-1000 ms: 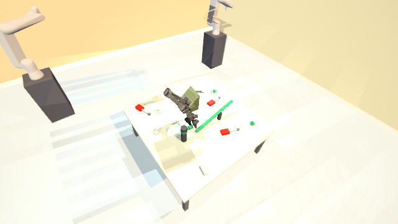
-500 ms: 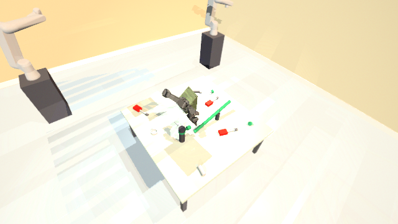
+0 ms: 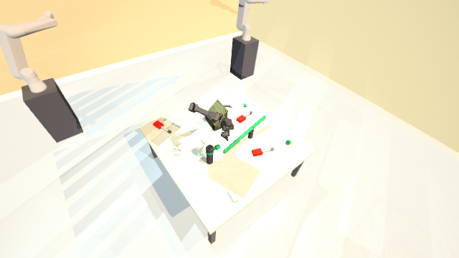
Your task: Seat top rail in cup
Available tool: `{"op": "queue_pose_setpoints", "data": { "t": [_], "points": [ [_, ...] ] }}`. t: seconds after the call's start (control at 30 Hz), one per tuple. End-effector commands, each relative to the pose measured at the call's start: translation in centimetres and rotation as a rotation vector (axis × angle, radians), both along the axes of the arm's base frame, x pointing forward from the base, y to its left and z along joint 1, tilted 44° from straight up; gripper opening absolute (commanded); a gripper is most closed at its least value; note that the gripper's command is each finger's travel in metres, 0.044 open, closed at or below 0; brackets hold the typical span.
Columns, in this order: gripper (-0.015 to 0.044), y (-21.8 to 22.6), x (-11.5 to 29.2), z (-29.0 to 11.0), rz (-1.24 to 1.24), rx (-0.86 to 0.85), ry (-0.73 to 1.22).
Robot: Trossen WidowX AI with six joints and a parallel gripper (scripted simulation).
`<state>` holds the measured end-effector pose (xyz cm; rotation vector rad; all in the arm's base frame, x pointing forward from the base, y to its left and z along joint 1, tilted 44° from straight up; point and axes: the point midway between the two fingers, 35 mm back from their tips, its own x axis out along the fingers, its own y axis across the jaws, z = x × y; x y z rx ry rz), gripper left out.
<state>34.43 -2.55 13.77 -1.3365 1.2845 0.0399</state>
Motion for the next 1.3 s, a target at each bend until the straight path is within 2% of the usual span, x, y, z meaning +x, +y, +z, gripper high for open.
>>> {"op": "queue_pose_setpoints", "data": {
  "t": [0.0, 0.33, 0.97, 1.1, 1.27],
  "points": [
    [0.0440, 5.4, -0.4, -0.7, -0.391, 0.159, -0.368],
    [0.0440, 8.0, -0.8, -0.4, -0.615, 0.276, -0.637],
    [0.0440, 8.1, -0.8, -0.5, -0.633, 0.284, -0.650],
    [0.0440, 7.5, -0.4, -1.9, -0.806, 0.333, -0.731],
    [0.0440, 6.0, 0.4, -5.1, -1.212, 0.401, -0.944]
  ]
}}
